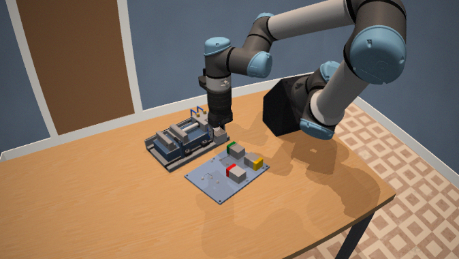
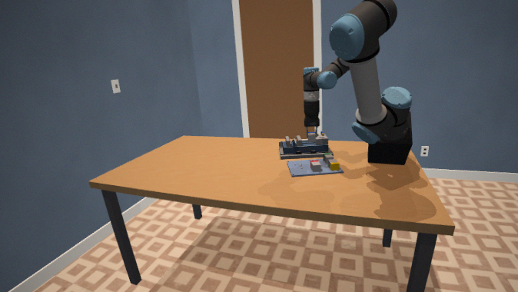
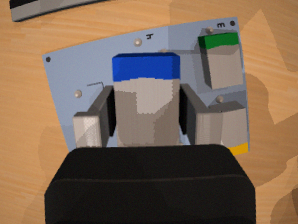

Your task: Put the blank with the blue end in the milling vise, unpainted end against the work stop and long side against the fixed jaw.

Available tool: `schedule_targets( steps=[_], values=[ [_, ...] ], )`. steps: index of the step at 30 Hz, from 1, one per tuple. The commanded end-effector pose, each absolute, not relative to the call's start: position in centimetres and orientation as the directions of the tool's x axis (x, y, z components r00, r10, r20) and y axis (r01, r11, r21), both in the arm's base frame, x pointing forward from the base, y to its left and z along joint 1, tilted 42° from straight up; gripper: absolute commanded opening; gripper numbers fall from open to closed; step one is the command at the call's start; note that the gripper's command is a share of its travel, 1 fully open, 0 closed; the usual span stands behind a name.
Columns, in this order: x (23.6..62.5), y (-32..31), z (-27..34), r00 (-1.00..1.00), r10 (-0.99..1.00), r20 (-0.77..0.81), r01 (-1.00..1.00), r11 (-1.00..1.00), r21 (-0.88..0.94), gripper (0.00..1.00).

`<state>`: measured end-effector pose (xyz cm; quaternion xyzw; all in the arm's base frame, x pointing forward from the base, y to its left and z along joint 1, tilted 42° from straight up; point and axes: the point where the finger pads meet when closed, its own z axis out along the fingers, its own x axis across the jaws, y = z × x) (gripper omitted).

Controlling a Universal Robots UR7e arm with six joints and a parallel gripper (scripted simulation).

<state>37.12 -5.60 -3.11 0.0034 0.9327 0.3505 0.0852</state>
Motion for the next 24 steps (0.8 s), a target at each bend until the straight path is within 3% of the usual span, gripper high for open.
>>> schedule_targets(
  steps=[1,16,24],
  values=[
    [37.1,-5.6,-3.1,-0.982,0.033,-0.186,-0.097,0.757,0.646,0.0],
    [37.1,-5.6,-3.1,-0.973,-0.018,-0.229,-0.163,0.757,0.632,0.0],
    [39.8,-9.0,-5.7,-0.973,-0.018,-0.229,-0.163,0.757,0.632,0.0]
  ],
)
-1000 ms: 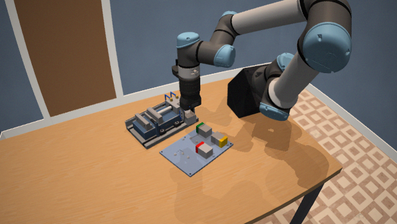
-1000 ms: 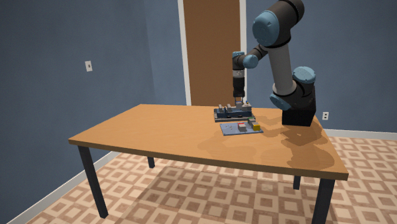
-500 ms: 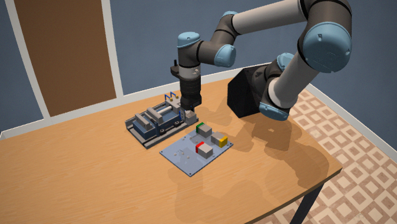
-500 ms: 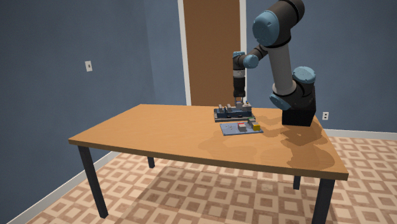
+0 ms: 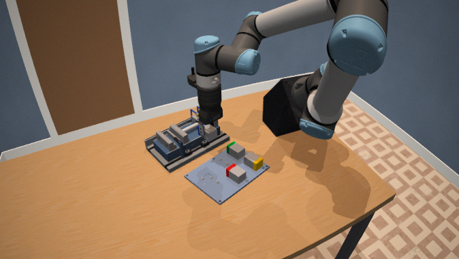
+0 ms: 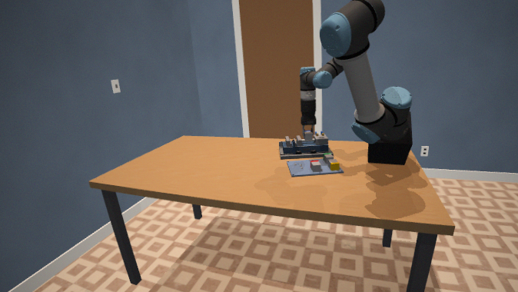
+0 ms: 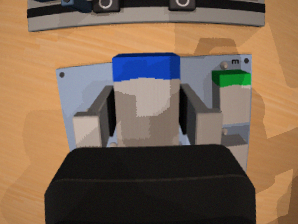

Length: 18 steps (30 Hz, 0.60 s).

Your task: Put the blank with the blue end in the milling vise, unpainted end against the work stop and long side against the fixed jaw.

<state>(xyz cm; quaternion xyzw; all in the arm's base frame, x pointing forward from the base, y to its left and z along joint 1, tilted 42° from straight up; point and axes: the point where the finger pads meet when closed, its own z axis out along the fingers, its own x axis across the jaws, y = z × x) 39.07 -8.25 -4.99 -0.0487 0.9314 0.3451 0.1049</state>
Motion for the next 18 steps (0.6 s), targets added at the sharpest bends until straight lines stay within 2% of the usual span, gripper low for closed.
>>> schedule_targets(
  steps=[1,9,14,18],
  values=[
    [39.8,-9.0,-5.7,-0.973,-0.018,-0.229,-0.163,0.757,0.632,0.0],
    [39.8,-9.0,-5.7,-0.973,-0.018,-0.229,-0.163,0.757,0.632,0.0],
    [42.4,-12.3,-8.3,-0.973,-0.018,-0.229,-0.163,0.757,0.632,0.0],
    [42.4,-12.3,-8.3,-0.973,-0.018,-0.229,-0.163,0.757,0.632,0.0]
  ],
)
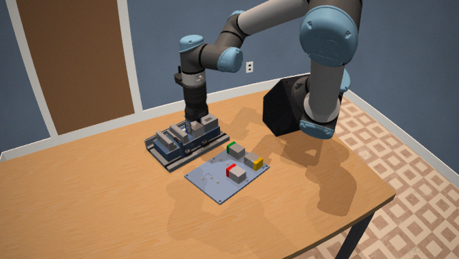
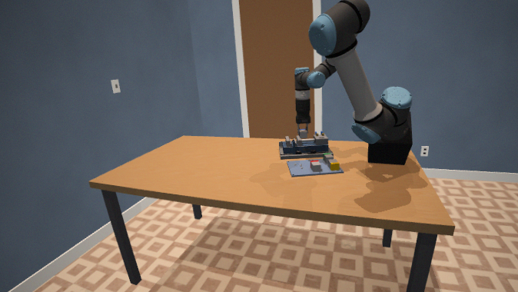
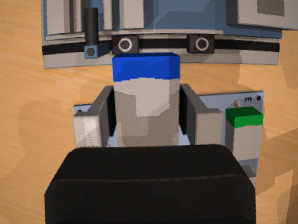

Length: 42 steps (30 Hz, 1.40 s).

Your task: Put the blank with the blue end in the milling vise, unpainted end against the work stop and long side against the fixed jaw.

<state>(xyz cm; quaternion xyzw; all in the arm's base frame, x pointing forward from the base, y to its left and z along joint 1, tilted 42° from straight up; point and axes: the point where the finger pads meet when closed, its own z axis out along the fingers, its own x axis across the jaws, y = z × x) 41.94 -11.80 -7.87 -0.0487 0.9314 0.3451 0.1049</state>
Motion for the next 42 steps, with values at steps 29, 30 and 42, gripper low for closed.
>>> schedule_targets(
  steps=[29,30,42],
  values=[
    [47.6,-18.8,-13.4,-0.973,-0.018,-0.229,-0.163,0.757,0.632,0.0],
    [48.2,-19.6,-14.1,-0.973,-0.018,-0.229,-0.163,0.757,0.632,0.0],
    [48.2,-19.6,-14.1,-0.973,-0.018,-0.229,-0.163,0.757,0.632,0.0]
  ],
)
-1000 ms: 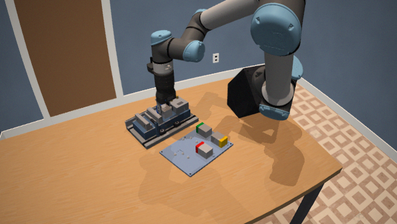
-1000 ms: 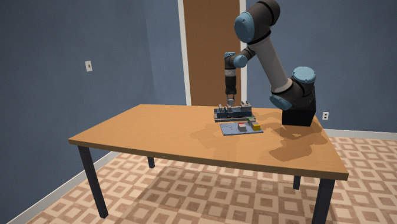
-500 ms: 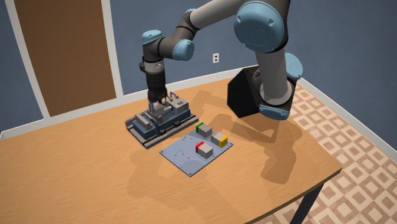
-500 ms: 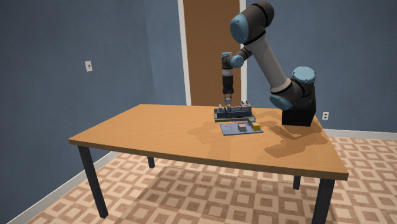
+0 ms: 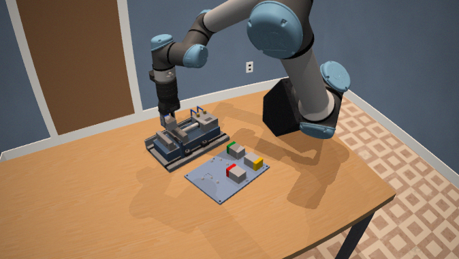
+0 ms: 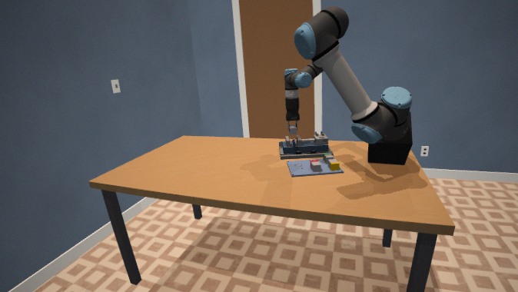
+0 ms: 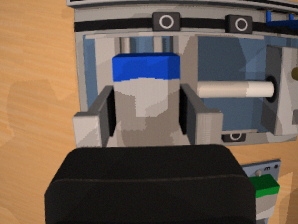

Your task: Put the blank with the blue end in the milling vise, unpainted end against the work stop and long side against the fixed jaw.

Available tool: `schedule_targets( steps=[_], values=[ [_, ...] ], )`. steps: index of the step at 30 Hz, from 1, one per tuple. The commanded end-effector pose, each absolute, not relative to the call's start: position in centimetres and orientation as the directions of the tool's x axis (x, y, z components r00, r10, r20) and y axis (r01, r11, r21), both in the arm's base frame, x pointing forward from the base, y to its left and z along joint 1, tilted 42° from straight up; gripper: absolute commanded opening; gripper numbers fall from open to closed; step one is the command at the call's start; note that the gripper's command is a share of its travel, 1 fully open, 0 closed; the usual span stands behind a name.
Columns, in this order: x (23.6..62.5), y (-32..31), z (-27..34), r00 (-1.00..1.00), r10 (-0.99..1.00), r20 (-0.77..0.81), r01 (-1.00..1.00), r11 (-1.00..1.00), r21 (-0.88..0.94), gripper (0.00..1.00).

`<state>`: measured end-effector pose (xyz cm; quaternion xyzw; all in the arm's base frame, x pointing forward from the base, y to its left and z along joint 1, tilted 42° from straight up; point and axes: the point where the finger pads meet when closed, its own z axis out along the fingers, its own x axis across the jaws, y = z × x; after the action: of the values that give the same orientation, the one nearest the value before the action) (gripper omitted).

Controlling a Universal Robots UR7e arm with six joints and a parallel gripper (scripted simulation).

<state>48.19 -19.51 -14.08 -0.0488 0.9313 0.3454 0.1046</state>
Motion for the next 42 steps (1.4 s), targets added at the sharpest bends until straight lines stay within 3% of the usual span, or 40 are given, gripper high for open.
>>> schedule_targets(
  steps=[1,42],
  values=[
    [48.39,-19.82,-14.22,-0.973,-0.018,-0.229,-0.163,0.758,0.632,0.0],
    [48.36,-19.77,-14.19,-0.973,-0.018,-0.23,-0.163,0.758,0.632,0.0]
  ],
)
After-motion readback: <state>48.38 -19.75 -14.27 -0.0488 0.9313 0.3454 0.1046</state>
